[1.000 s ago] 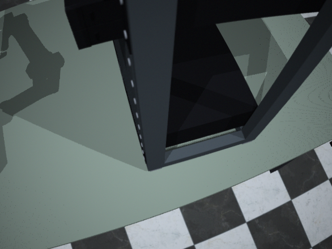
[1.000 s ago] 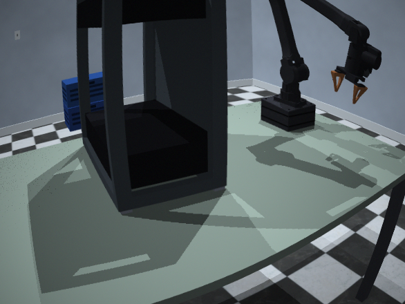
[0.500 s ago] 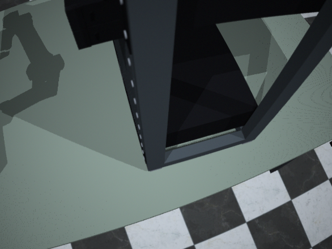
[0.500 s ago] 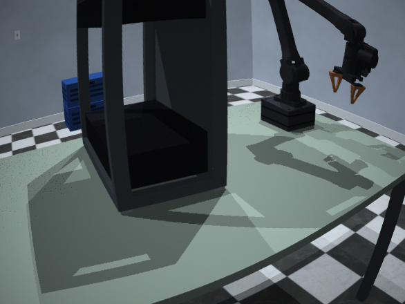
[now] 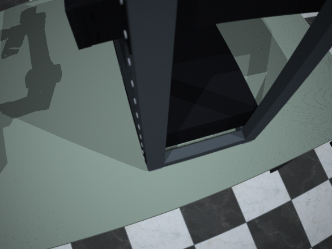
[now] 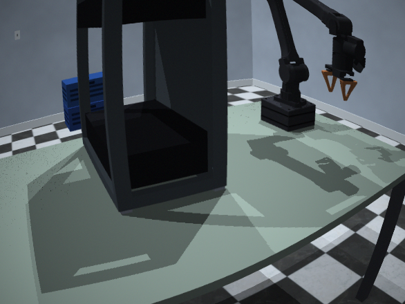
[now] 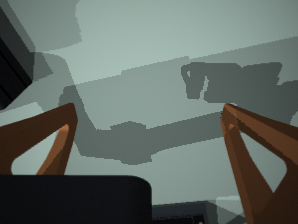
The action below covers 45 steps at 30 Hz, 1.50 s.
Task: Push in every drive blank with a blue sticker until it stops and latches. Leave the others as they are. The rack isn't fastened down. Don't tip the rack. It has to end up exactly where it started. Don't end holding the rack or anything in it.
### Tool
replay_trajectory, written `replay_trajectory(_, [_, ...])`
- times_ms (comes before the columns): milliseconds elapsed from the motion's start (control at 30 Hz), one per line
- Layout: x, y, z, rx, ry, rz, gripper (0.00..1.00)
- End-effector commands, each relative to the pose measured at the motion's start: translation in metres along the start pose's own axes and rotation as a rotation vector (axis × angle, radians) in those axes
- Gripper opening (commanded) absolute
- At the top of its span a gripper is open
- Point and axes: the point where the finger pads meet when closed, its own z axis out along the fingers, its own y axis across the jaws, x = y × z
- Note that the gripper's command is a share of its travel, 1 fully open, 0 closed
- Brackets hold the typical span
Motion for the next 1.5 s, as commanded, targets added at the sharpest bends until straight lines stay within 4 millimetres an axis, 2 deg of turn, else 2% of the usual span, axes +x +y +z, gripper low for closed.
replay_trajectory(0, [0.017, -0.007, -0.011, 0.069, -0.022, 0.054, 1.0])
replay_trajectory(133, [0.039, -0.015, -0.022, 0.14, -0.049, 0.139, 1.0])
replay_trajectory(333, [0.079, -0.014, -0.031, 0.242, -0.082, 0.281, 1.0])
replay_trajectory(400, [0.079, -0.014, -0.031, 0.242, -0.082, 0.281, 1.0])
replay_trajectory(433, [0.089, -0.028, -0.053, 0.307, -0.085, 0.305, 1.0])
replay_trajectory(467, [0.094, -0.015, -0.037, 0.287, -0.089, 0.331, 1.0])
replay_trajectory(500, [0.101, -0.013, -0.039, 0.308, -0.092, 0.357, 1.0])
replay_trajectory(733, [0.158, -0.003, -0.064, 0.483, -0.092, 0.534, 1.0])
replay_trajectory(900, [0.198, 0.014, -0.083, 0.616, -0.066, 0.656, 1.0])
replay_trajectory(967, [0.198, 0.014, -0.083, 0.616, -0.066, 0.656, 1.0])
replay_trajectory(1000, [0.209, 0.014, -0.1, 0.667, -0.051, 0.675, 1.0])
replay_trajectory(1033, [0.214, 0.023, -0.092, 0.672, -0.048, 0.702, 1.0])
replay_trajectory(1267, [0.262, 0.062, -0.124, 0.864, 0.046, 0.843, 1.0])
replay_trajectory(1467, [0.291, 0.104, -0.153, 1.015, 0.165, 0.937, 1.0])
